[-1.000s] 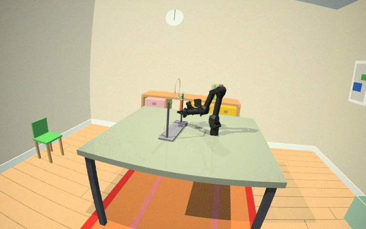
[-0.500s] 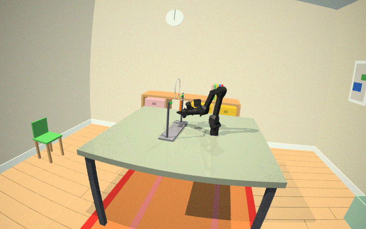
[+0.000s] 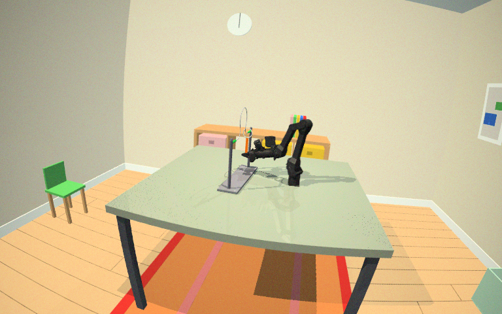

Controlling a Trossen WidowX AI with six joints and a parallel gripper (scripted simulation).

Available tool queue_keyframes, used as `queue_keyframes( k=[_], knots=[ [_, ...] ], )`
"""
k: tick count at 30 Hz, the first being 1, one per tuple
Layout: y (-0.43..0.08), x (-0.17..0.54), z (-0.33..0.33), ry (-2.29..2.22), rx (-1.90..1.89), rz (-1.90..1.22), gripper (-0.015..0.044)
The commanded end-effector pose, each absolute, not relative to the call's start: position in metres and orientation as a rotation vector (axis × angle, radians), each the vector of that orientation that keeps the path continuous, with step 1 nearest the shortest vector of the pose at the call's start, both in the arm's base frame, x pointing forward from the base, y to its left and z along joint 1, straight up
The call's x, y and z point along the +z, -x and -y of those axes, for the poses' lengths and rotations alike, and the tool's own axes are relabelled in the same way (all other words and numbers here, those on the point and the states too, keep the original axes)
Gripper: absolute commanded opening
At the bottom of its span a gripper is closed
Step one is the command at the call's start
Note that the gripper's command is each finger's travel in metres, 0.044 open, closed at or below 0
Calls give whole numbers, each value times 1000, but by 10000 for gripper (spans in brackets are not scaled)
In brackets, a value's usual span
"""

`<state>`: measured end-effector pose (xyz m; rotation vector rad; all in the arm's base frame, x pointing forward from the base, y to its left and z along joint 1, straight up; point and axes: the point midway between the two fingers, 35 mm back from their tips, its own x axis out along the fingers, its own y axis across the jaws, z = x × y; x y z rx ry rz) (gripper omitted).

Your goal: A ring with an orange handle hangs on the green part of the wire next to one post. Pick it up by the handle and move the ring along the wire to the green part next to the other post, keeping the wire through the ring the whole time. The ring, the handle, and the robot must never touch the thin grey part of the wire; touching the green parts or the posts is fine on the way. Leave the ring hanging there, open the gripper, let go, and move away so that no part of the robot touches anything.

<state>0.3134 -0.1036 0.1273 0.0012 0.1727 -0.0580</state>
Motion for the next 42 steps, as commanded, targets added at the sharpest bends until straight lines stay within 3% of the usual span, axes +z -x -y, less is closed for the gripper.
queue_keyframes(
  k=[1,42],
  knots=[
    [-313,129,98,-10,-60,-169,-150],
    [-316,158,-10,-562,19,-185,-150]
  ],
)
